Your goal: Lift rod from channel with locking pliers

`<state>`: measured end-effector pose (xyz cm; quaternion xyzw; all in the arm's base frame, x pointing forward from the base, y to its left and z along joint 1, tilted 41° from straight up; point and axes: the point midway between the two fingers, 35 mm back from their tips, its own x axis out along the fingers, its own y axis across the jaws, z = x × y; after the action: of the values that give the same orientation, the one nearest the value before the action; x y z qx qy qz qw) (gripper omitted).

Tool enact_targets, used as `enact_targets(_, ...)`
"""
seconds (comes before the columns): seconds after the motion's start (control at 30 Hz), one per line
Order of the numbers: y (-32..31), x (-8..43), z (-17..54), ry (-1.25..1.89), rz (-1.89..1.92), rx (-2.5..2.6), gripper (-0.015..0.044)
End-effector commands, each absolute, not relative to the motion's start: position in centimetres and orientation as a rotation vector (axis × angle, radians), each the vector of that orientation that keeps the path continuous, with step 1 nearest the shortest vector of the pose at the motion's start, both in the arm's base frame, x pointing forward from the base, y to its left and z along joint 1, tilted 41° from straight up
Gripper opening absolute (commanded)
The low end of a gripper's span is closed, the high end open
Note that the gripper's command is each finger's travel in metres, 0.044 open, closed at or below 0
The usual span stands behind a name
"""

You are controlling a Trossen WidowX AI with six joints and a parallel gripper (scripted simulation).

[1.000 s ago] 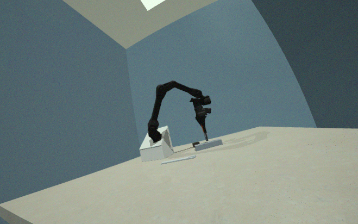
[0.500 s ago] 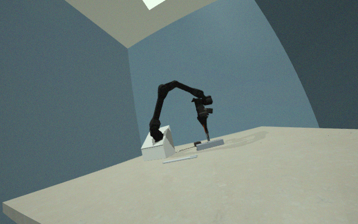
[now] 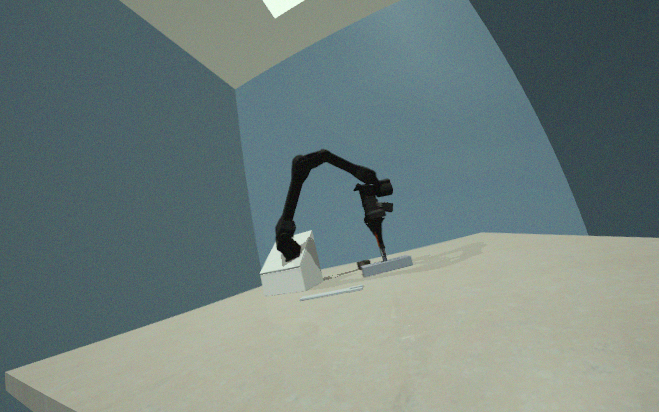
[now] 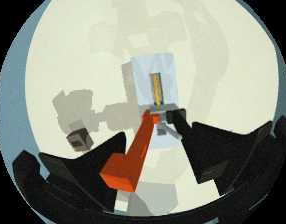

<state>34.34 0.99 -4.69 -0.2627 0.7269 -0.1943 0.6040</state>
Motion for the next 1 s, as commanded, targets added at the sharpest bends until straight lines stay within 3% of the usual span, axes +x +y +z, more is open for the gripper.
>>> enact_targets(0.0, 0.6, 34.3, -5.0, 1.682, -0.449, -0.615, 0.0322)
enact_targets(0.97, -0.6, 34.1, -6.3, 1.682, -0.45, -0.616, 0.0306)
